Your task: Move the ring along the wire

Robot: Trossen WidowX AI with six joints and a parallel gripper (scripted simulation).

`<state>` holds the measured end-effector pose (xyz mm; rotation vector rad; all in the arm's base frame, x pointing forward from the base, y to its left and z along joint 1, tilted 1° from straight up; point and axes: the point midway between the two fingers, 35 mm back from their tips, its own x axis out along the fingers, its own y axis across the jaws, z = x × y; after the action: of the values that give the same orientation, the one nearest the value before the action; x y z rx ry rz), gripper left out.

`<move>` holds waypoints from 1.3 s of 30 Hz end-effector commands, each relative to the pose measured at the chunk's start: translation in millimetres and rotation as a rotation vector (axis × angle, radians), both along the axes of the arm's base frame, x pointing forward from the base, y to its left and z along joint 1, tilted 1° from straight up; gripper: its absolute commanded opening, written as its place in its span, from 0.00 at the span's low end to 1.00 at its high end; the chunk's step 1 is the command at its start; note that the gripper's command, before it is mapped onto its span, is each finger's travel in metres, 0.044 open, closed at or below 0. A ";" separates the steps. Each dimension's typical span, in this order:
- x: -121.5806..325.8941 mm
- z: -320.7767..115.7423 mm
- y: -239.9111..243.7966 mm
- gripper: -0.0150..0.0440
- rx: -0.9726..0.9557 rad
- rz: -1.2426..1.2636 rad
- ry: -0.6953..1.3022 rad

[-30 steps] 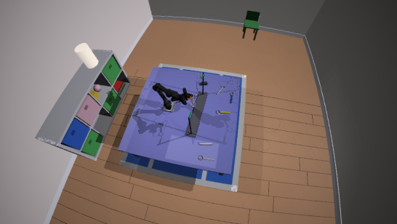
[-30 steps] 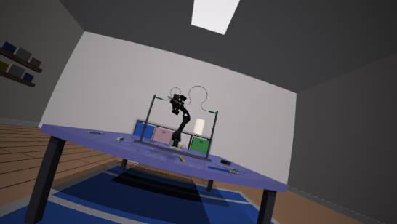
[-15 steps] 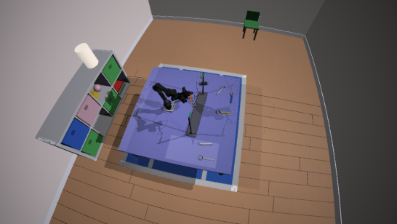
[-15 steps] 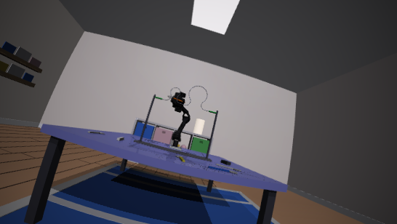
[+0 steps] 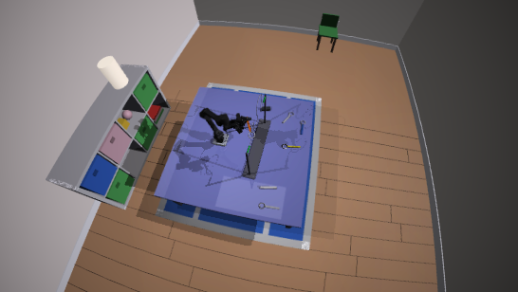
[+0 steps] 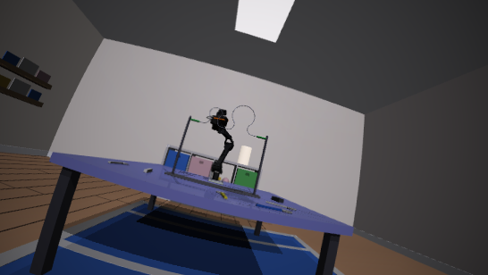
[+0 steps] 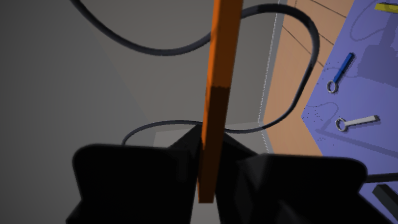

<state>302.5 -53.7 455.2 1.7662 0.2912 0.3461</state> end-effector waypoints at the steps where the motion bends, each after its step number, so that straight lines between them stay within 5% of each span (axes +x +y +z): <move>1: -1.1 11.5 -2.2 0.00 0.048 0.003 -0.011; 18: -2.4 31.2 -11.6 0.00 0.090 0.006 -0.007; 39: -2.0 13.6 -9.6 0.00 -0.265 0.006 0.049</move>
<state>300.6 -63.6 470.2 1.5773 0.3516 0.2726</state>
